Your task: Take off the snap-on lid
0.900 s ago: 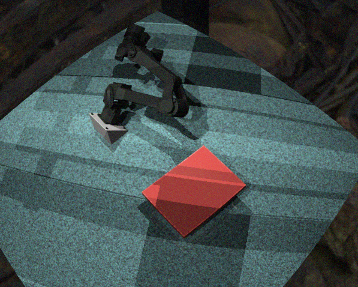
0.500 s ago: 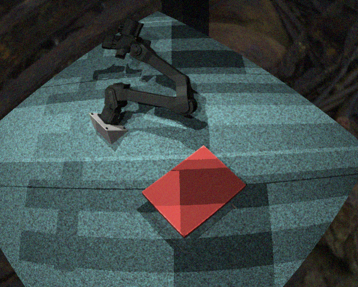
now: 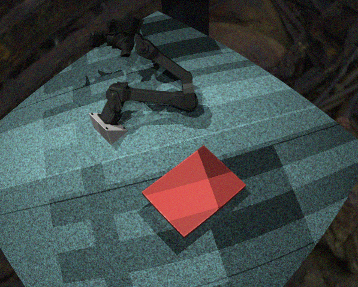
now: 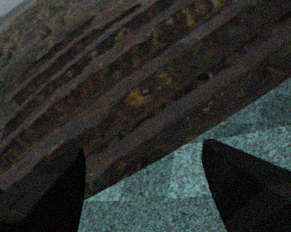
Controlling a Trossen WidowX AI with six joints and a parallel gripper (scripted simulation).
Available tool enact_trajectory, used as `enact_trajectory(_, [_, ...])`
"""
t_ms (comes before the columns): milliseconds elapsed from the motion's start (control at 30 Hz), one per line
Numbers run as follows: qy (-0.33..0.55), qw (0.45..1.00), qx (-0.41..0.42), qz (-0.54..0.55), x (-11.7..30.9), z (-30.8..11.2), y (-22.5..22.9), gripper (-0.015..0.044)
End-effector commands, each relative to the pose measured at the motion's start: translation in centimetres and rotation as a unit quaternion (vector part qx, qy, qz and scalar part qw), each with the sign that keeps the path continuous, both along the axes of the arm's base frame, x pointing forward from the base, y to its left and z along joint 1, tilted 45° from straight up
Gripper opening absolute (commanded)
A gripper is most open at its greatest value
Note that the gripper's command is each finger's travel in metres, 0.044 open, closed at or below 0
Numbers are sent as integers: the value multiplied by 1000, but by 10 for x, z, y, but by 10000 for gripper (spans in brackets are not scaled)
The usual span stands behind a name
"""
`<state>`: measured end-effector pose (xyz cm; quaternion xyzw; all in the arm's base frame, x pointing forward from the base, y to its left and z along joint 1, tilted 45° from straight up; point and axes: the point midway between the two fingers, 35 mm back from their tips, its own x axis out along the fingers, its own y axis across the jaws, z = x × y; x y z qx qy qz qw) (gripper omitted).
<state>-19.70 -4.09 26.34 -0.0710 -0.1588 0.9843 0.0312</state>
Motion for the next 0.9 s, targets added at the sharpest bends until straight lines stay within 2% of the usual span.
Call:
enact_trajectory(0, [5, 999, -5, -35, -1, -1, 12, 235])
enact_trajectory(200, [-3, 1000, -10, 4, -2, -2, -3, 235])
enact_trajectory(333, [-52, 987, -52, 143, 4, -15, -65, 235])
enact_trajectory(467, [-124, 950, -92, 273, 29, -31, -125, 235])
enact_trajectory(533, [-137, 941, -98, 293, 35, -34, -134, 235])
enact_trajectory(733, [-277, 844, -135, 439, 105, -60, -200, 235])
enact_trajectory(800, [-331, 803, -139, 476, 135, -69, -215, 235])
enact_trajectory(867, [-349, 789, -139, 486, 144, -72, -219, 235])
